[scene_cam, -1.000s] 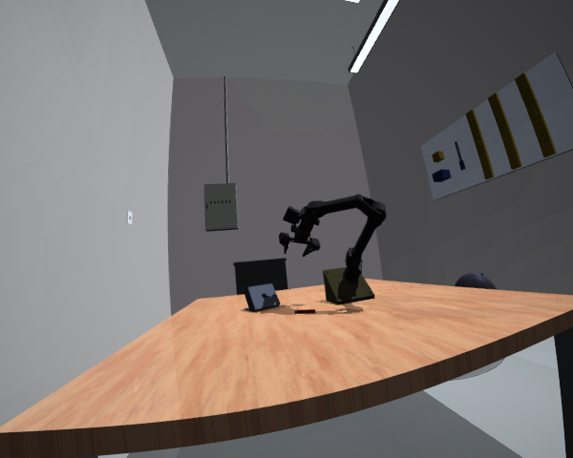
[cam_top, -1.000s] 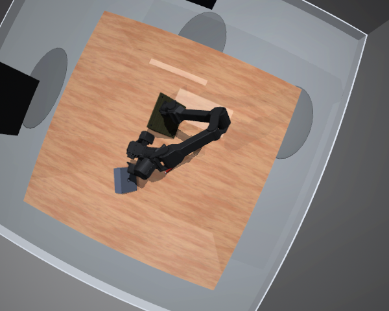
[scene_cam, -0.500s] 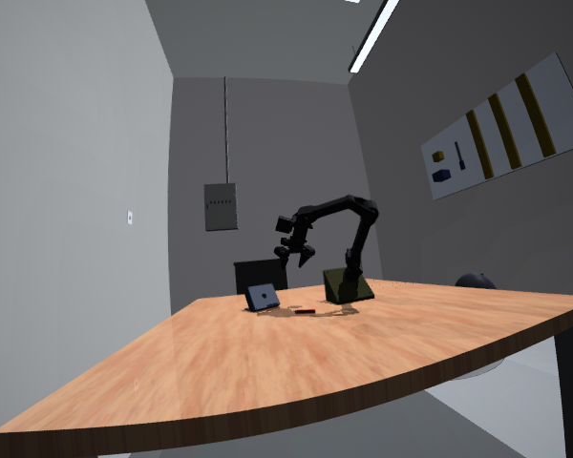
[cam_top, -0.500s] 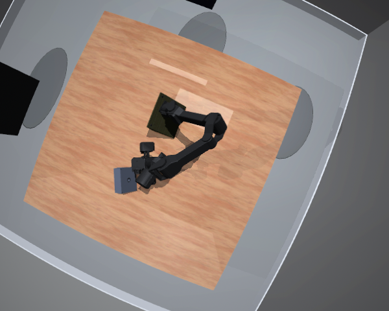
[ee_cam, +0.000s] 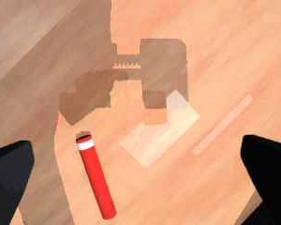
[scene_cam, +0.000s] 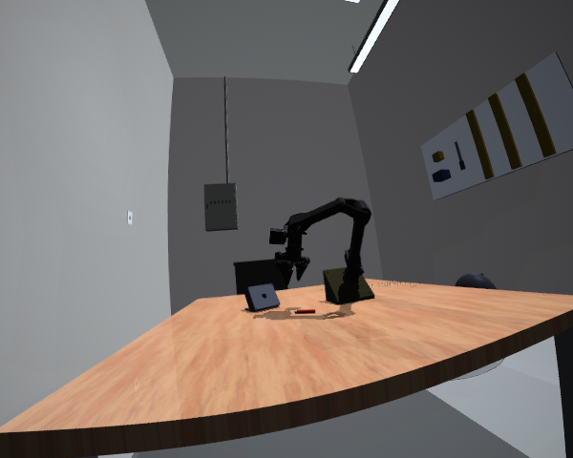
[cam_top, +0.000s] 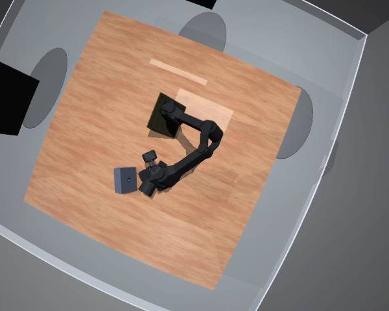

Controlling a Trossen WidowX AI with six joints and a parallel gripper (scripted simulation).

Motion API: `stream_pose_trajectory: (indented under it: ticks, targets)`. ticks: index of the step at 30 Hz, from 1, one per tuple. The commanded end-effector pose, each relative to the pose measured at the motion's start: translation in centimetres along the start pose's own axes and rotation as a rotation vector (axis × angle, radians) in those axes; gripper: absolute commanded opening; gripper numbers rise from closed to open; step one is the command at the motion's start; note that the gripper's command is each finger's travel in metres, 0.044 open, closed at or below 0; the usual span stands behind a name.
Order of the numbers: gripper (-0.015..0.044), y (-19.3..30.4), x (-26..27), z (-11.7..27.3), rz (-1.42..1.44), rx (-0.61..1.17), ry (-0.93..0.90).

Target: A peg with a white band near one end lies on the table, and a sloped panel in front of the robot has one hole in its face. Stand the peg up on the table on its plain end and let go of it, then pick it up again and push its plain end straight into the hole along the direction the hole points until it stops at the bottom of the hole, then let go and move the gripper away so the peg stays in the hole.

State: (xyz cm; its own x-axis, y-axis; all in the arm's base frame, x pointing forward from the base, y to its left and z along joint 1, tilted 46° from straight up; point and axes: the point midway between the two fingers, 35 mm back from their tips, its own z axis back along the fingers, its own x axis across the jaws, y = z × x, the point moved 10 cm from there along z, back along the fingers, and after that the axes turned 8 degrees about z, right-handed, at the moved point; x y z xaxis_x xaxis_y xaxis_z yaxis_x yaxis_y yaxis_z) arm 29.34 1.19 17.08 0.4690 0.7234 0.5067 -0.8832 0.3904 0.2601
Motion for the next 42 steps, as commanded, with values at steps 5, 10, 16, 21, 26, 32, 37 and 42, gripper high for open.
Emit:
stream_pose_trajectory:
  ticks: [5, 10, 16, 21, 26, 32, 37, 42]
  targets:
    - [0.0440, 0.4, 2.1, -2.3, 0.191, 0.150, -0.098]
    - [0.0440, 0.5, 2.8, -2.9, 0.244, 0.189, -0.130]
    - [0.0440, 0.6, 2.8, -3.3, 0.244, 0.189, -0.130]
    - [0.0440, 0.7, 2.9, -4.1, 0.245, 0.188, -0.129]
    - [0.0440, 0.8, 3.0, -4.9, 0.245, 0.188, -0.129]
    - [0.0440, 0.9, 3.2, -5.9, 0.245, 0.188, -0.128]
    - [0.0440, 1.1, 3.2, -6.7, 0.245, 0.188, -0.129]
    - [0.0440, 1.3, 3.3, -7.4, 0.245, 0.188, -0.129]
